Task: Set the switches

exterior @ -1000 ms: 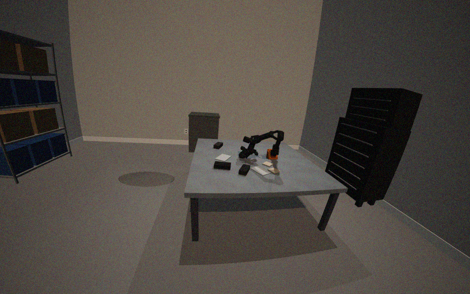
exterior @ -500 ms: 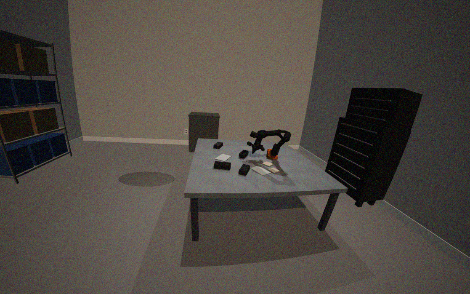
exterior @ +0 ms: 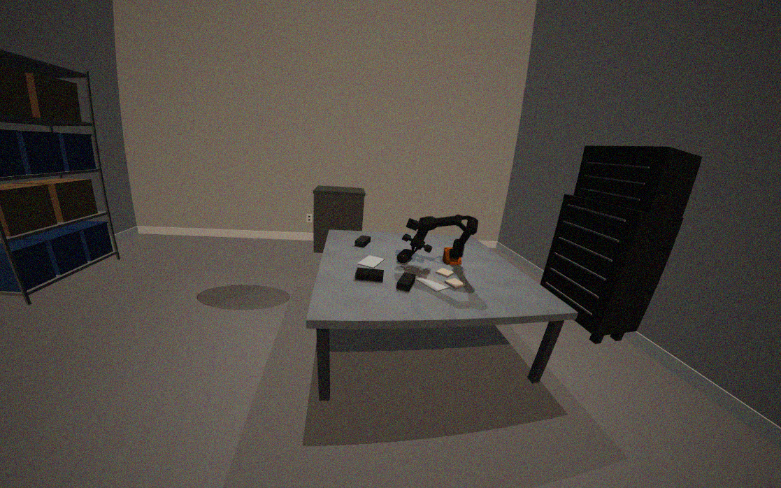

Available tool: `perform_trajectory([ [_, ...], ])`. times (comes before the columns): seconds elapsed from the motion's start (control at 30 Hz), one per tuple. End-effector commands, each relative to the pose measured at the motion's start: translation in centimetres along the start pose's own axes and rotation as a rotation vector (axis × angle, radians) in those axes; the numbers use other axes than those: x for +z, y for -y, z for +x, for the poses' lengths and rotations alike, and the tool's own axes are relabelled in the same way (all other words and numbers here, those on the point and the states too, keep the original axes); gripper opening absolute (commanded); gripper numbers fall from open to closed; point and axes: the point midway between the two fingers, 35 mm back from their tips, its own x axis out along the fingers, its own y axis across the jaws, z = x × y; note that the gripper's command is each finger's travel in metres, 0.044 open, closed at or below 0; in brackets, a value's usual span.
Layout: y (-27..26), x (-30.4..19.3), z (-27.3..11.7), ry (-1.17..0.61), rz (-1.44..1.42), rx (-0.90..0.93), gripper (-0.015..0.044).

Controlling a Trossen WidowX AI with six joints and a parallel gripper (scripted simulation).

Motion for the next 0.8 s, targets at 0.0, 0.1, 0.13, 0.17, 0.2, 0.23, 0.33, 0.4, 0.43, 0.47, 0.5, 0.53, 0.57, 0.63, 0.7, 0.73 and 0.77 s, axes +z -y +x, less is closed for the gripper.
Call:
perform_trajectory([
  [0.0, 0.7, 0.4, 0.2, -0.016, 0.052, -0.009, 0.0000],
  [0.1, 0.7, 0.4, 0.2, -0.016, 0.052, -0.009, 0.0000],
  [0.13, 0.7, 0.4, 0.2, -0.016, 0.052, -0.009, 0.0000],
  [0.17, 0.7, 0.4, 0.2, -0.016, 0.052, -0.009, 0.0000],
  [0.2, 0.7, 0.4, 0.2, -0.016, 0.052, -0.009, 0.0000],
  [0.23, 0.6, 0.3, 0.2, -0.014, 0.049, -0.005, 0.0000],
  [0.33, 0.8, 0.3, 0.2, -0.017, 0.052, -0.007, 0.0000],
  [0.4, 1.3, -0.2, 0.1, -0.026, 0.052, 0.008, 0.0000],
  [0.43, 1.8, -0.6, 0.1, -0.032, 0.053, 0.019, 0.0000],
  [0.47, 2.2, -1.0, 0.0, -0.038, 0.053, 0.031, 0.0000],
  [0.5, 2.6, -1.4, 0.0, -0.043, 0.053, 0.043, 0.0000],
  [0.53, 3.0, -1.8, -0.1, -0.047, 0.053, 0.056, 0.0000],
  [0.57, 3.4, -2.2, -0.1, -0.050, 0.054, 0.069, 0.0000],
  [0.63, 4.1, -3.1, -0.2, -0.055, 0.054, 0.095, 0.0000],
  [0.7, 4.8, -4.1, -0.3, -0.057, 0.054, 0.121, 0.0000],
  [0.73, 5.1, -4.5, -0.4, -0.057, 0.054, 0.135, 0.0000],
  [0.77, 5.4, -5.0, -0.4, -0.057, 0.054, 0.149, 0.0000],
])
